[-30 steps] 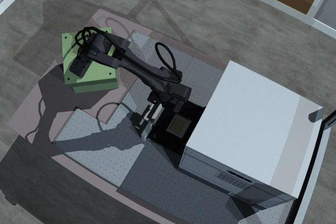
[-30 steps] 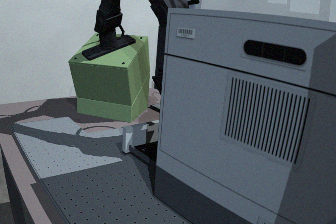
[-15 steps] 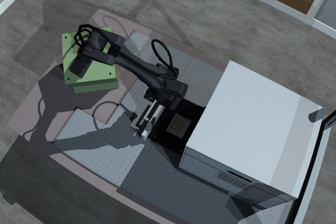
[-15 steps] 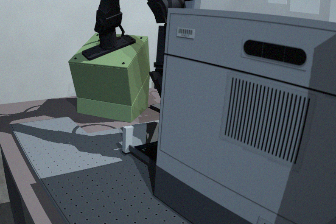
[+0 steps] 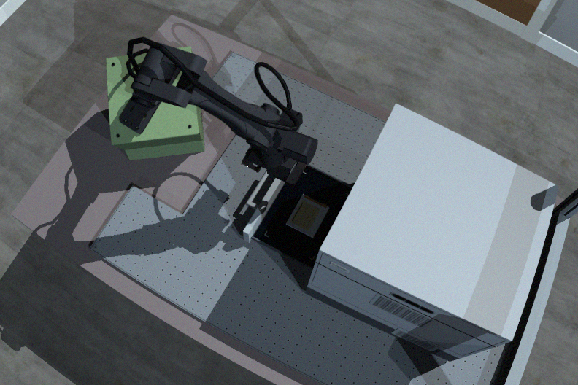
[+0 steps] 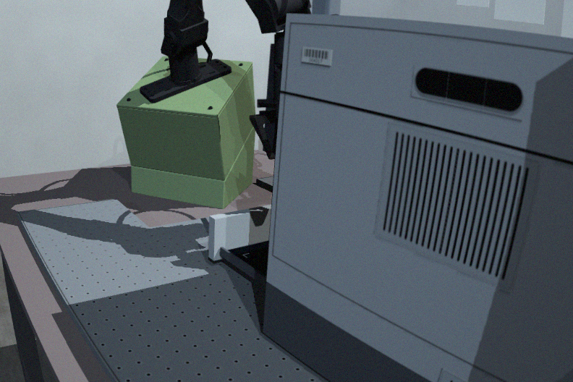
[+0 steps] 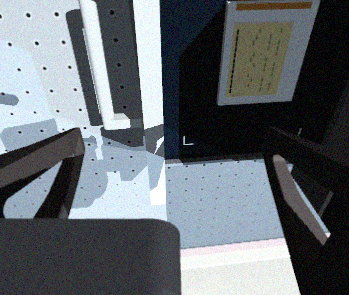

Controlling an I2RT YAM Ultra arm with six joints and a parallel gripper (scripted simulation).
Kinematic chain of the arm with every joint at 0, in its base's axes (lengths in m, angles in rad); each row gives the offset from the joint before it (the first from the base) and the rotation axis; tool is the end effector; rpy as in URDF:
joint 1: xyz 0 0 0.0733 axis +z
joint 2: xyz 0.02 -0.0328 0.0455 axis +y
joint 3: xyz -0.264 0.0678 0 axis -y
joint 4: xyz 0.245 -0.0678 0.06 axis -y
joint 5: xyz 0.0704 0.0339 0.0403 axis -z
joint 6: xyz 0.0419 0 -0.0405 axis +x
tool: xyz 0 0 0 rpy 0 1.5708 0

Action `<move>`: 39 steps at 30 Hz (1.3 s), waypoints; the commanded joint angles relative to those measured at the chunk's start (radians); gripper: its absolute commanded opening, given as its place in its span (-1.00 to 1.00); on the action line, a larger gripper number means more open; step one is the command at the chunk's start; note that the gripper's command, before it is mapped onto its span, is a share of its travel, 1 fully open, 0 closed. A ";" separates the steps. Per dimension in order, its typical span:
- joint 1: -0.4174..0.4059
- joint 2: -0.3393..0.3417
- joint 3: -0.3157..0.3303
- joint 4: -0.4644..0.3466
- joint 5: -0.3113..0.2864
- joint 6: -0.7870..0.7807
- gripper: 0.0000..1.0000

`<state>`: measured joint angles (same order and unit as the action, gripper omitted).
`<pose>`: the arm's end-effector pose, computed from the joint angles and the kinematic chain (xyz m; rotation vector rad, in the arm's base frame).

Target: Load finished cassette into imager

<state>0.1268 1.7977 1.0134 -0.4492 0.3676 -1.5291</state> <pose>0.3304 0.0280 0.1421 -2.1639 2.1172 -0.7622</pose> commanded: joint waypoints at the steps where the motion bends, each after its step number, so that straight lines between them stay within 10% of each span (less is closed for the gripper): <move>1: 0.017 -0.034 -0.026 -0.018 0.003 0.011 1.00; 39: 0.023 -0.067 -0.062 -0.027 0.004 0.018 1.00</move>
<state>0.1379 1.7500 0.9707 -0.4572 0.3706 -1.5177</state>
